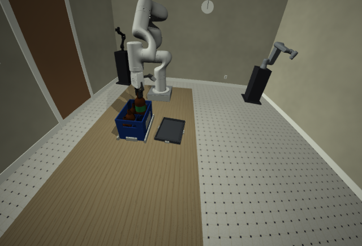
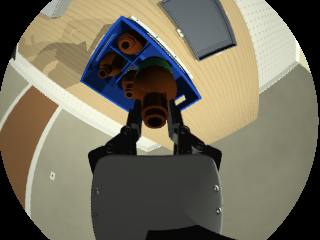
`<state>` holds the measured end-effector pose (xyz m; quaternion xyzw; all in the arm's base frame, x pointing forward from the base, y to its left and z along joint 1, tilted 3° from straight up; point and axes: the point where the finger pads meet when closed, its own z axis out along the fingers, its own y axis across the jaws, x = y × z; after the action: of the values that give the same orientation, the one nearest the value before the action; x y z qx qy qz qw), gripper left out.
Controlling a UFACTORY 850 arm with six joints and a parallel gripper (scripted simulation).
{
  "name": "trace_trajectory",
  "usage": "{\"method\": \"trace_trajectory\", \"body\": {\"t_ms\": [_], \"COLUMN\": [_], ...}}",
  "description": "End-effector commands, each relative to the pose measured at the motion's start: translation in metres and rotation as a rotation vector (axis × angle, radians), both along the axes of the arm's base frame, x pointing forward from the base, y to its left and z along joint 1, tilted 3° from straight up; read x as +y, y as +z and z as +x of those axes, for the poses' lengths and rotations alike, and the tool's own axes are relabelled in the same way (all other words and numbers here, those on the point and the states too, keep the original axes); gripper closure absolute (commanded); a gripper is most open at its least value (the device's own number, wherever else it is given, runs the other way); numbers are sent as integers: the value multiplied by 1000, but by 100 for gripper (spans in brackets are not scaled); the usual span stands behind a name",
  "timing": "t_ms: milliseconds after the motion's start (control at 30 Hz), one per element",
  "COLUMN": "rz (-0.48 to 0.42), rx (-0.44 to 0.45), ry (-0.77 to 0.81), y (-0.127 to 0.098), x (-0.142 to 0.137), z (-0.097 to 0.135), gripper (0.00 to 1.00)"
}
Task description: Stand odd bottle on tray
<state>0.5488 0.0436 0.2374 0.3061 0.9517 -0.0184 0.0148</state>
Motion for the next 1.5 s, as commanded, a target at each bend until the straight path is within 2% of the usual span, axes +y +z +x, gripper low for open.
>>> {"method": "trace_trajectory", "body": {"t_ms": [0,1467], "rz": [0,0], "rx": [-2,-2], "ry": [0,0], "y": [5,18], "x": [0,1], "z": [1,0], "gripper": [100,100]}}
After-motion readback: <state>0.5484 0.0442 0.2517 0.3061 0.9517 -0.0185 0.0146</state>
